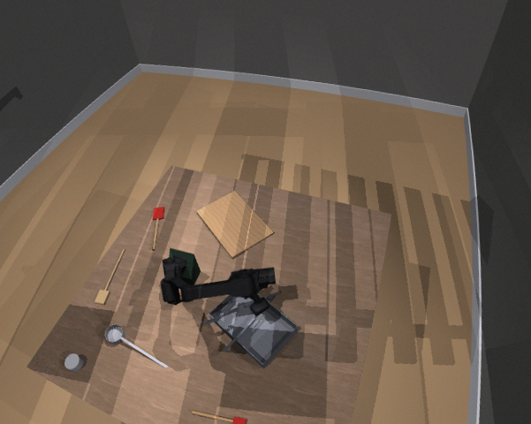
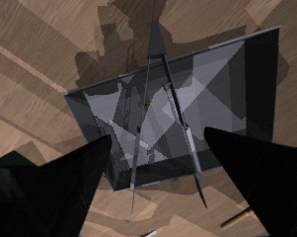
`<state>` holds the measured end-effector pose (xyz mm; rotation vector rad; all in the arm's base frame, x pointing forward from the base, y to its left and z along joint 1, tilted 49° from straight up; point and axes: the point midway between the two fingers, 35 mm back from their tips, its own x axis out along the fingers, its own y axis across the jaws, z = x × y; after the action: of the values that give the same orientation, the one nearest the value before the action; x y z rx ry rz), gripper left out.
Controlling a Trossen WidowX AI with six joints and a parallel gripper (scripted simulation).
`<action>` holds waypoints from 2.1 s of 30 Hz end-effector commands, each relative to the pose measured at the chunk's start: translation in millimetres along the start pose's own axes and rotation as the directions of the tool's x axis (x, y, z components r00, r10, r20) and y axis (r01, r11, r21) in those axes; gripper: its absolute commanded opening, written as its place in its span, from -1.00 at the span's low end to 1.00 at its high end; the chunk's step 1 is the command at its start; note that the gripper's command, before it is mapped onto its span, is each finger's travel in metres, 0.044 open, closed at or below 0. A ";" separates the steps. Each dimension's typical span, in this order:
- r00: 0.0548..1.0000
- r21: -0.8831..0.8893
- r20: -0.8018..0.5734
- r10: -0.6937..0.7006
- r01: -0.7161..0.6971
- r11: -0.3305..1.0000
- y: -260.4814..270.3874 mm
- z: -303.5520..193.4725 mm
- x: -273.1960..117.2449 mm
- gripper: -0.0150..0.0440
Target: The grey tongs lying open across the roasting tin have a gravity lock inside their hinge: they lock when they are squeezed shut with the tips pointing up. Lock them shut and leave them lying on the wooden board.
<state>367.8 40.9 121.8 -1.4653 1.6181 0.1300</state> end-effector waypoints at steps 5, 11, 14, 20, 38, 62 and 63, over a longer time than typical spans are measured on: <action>1.000 -0.032 -0.013 0.001 -0.001 0.999 -7.9 -1.2 0.5 1.00; 1.000 -0.032 -0.013 0.001 -0.001 0.999 -8.8 -2.1 0.8 1.00; 1.000 -0.032 -0.013 0.001 -0.001 0.999 -9.0 -1.8 3.2 1.00; 1.000 -0.032 -0.012 0.001 -0.002 0.999 -9.8 -0.7 12.6 1.00; 1.000 -0.032 -0.010 0.002 -0.002 0.999 -11.3 0.9 42.0 1.00; 1.000 -0.031 -0.012 0.000 0.000 1.000 -11.5 -0.8 80.6 1.00; 1.000 -0.031 -0.012 0.000 0.000 1.000 -11.4 -1.0 82.2 1.00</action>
<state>388.8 -16.5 77.7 -1.4876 1.6240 0.1472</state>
